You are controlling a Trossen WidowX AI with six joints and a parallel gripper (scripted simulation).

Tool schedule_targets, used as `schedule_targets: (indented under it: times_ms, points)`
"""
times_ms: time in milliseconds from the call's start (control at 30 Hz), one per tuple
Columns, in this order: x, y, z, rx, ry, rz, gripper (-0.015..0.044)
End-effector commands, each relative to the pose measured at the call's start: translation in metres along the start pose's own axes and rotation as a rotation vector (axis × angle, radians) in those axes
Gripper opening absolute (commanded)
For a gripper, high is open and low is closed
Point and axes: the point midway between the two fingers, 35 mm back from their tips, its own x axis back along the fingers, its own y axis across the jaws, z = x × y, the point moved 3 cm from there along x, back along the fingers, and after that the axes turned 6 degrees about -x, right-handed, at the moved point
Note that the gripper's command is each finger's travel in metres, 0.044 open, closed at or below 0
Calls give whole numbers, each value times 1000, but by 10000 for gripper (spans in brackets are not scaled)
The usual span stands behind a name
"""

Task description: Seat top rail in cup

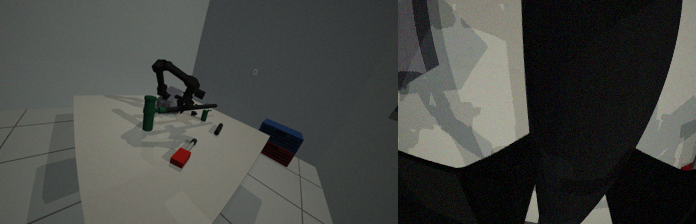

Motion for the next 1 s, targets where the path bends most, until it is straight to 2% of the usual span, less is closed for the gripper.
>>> schedule_targets:
  times_ms: [0, 967]
  points:
    - [5, -3, 8, -4, 2, 19, 0]
    - [3, -7, 22, -4, 2, 19, 0]
